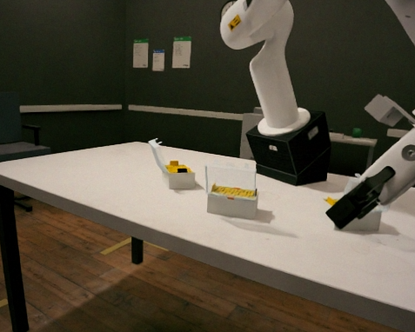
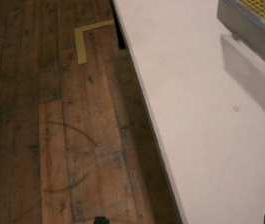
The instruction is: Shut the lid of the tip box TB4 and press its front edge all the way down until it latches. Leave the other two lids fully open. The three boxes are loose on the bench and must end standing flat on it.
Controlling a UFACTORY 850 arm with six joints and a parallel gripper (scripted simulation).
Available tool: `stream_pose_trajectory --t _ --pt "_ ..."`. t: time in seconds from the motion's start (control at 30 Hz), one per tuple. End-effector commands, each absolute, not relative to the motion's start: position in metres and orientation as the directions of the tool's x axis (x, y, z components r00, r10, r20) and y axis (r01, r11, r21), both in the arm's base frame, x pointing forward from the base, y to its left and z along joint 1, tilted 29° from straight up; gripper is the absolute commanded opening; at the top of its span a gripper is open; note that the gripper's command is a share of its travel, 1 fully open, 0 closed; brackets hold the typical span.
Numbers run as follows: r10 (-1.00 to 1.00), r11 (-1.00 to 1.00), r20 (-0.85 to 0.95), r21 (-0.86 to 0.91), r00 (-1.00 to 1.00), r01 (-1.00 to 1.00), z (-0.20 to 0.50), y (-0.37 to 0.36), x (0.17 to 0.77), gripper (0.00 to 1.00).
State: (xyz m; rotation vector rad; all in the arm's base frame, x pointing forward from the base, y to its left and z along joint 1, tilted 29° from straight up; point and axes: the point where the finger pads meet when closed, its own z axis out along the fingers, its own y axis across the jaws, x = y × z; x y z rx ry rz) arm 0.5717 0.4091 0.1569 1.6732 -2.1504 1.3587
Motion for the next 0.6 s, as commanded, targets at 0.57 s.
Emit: stream_pose_trajectory --t 0.57 --pt "-0.698 -0.089 0.602 -0.611 -0.388 -0.787 0.179 0.346 0.629 1.00"
